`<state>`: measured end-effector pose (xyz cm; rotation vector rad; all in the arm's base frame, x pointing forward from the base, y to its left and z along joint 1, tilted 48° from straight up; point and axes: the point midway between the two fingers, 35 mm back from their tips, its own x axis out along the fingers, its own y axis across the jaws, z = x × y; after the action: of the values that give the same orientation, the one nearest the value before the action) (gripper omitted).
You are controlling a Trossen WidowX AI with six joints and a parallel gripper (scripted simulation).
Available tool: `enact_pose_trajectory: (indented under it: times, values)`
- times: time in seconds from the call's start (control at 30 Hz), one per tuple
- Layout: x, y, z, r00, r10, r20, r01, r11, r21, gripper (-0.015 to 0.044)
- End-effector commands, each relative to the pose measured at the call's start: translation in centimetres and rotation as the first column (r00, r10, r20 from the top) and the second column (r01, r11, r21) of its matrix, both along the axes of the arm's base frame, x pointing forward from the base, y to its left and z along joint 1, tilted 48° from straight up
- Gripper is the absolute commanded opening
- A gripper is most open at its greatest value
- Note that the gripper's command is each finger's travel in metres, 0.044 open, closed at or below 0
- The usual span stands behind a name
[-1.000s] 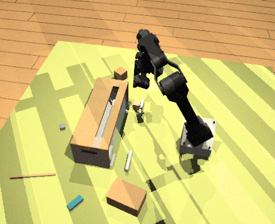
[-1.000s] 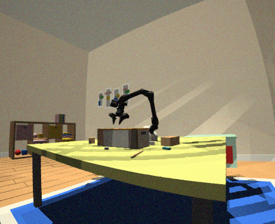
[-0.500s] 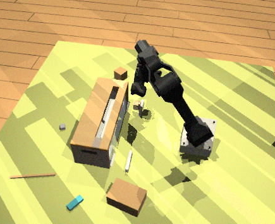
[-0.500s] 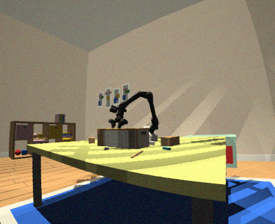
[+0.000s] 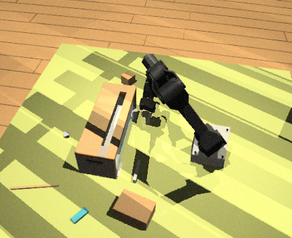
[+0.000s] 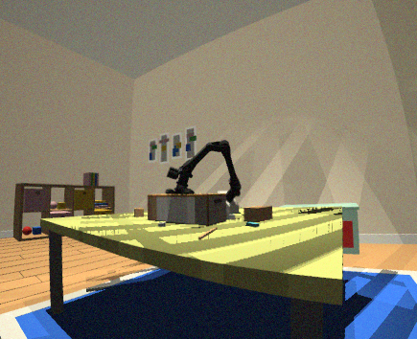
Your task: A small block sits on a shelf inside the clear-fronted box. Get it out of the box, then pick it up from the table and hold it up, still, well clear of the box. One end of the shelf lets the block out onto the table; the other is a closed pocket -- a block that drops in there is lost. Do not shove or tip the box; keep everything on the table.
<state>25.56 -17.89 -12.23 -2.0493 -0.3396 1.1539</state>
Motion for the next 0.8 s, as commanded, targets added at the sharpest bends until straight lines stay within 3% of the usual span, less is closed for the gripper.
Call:
enact_pose_trajectory:
  times: [0.0,0.77]
  values:
    - [0.1,0.6,-0.6,1.0,-0.005,-0.004,0.005,1.0,0.009,0.0285]
    - [0.7,3.2,-3.1,1.0,-0.004,-0.002,0.004,1.0,0.012,0.0285]
